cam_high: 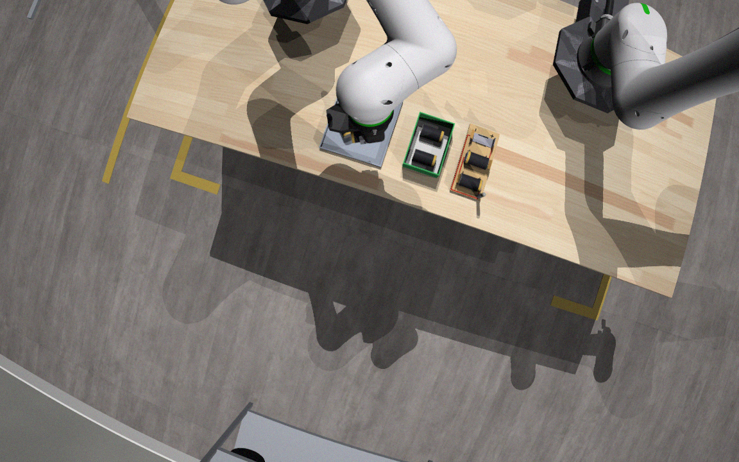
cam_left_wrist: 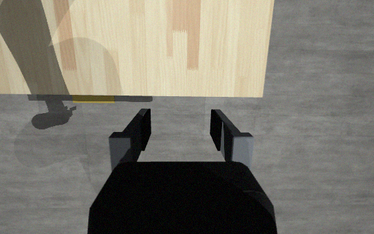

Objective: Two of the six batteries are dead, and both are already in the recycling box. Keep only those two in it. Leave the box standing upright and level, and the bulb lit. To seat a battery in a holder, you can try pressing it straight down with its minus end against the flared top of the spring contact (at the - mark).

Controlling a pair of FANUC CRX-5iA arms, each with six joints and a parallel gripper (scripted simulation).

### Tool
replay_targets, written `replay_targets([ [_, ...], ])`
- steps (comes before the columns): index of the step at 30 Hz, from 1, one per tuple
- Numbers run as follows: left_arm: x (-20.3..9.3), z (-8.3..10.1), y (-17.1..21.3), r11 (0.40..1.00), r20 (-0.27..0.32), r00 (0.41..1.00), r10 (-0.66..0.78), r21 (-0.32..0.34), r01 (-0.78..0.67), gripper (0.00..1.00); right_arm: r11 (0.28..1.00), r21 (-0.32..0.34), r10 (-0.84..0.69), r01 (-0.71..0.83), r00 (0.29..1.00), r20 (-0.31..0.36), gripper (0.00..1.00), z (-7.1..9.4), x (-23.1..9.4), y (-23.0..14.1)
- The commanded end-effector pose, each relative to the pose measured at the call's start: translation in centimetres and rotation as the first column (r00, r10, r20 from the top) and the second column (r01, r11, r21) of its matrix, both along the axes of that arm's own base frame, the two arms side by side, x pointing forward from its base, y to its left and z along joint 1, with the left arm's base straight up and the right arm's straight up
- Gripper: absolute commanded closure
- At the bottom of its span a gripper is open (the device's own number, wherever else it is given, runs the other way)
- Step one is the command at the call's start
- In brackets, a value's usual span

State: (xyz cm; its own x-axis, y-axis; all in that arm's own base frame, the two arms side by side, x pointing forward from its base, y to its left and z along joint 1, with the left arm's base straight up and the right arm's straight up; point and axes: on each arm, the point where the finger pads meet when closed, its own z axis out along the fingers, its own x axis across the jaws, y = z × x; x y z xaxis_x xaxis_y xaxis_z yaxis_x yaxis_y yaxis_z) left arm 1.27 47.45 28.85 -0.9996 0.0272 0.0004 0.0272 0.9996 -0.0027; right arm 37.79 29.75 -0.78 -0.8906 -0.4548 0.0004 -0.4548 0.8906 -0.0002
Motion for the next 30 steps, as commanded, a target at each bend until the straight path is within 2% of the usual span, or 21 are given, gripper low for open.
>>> replay_targets([
  [1,0.02,0.12,0.03,1.000,0.001,1.000,0.000,0.003,0.000,0.00,1.000,0.001,0.003,-0.003,1.000,0.002,0.43,0.12,0.06,0.07],
  [14,0.02,0.12,0.03,1.000,0.001,1.000,0.000,0.003,0.000,0.00,0.997,0.001,0.080,-0.080,0.997,0.002,0.43,0.12,0.06,0.07],
  [25,0.02,0.12,0.03,1.000,0.001,1.000,0.000,0.003,0.000,0.00,0.943,0.001,0.332,-0.332,0.943,0.002,0.43,0.12,0.06,0.07],
  [27,0.02,0.12,0.03,1.000,0.001,1.000,0.000,0.003,0.000,0.00,0.943,0.001,0.332,-0.332,0.943,0.002,0.43,0.12,0.06,0.07],
  [30,0.02,0.12,0.03,1.000,0.001,1.000,0.000,0.003,0.000,0.00,0.904,0.001,0.428,-0.428,0.904,0.002,0.43,0.12,0.06,0.07],
])
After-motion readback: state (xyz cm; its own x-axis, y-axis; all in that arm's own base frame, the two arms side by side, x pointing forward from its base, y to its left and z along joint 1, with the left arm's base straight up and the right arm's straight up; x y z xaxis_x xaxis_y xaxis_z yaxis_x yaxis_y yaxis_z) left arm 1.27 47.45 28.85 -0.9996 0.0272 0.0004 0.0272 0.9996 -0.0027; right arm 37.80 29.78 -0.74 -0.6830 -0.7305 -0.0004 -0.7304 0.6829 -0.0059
